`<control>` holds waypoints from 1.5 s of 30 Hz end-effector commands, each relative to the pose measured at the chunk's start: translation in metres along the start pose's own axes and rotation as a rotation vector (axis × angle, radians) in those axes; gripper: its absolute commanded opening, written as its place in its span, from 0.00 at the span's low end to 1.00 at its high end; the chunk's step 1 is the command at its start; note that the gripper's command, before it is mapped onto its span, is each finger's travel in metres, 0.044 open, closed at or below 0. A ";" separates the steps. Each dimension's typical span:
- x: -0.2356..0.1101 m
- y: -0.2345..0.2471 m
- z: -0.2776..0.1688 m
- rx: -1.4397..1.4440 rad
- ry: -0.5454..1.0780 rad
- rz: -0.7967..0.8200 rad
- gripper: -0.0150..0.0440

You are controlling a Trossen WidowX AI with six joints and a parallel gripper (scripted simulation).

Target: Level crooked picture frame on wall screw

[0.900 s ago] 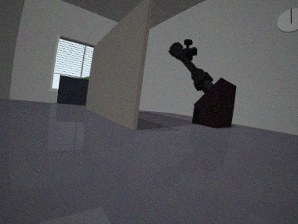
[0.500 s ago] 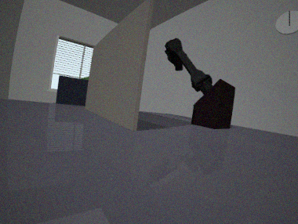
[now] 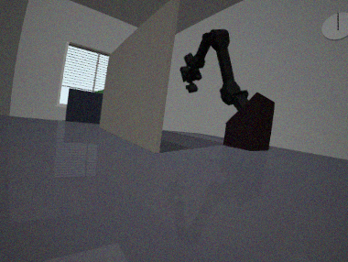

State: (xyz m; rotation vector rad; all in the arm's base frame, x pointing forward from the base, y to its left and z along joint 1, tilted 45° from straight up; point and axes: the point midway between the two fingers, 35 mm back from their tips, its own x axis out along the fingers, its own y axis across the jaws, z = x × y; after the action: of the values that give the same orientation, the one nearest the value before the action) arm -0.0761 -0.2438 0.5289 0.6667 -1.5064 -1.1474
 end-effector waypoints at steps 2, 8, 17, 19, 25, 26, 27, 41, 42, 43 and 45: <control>-0.042 -0.025 -0.066 -0.094 0.319 -0.038 0.69; -0.113 -0.055 -0.129 -0.214 0.712 0.003 0.69; -0.246 -0.099 -0.183 -0.340 1.293 0.253 0.69; -0.278 -0.109 -0.187 -0.352 1.412 0.337 0.69; -0.368 -0.138 -0.184 -0.340 1.736 0.647 0.69; -0.382 -0.143 -0.182 -0.329 1.784 0.706 0.69; -0.393 -0.147 -0.180 -0.319 1.819 0.752 0.69; -0.402 -0.150 -0.177 -0.310 1.846 0.790 0.69; -0.402 -0.150 -0.177 -0.310 1.846 0.790 0.69; -0.402 -0.150 -0.177 -0.310 1.846 0.790 0.69; -0.402 -0.150 -0.177 -0.310 1.846 0.790 0.69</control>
State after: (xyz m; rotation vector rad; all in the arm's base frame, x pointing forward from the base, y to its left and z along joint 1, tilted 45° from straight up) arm 0.1751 -0.0063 0.2204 0.4904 0.1020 0.1099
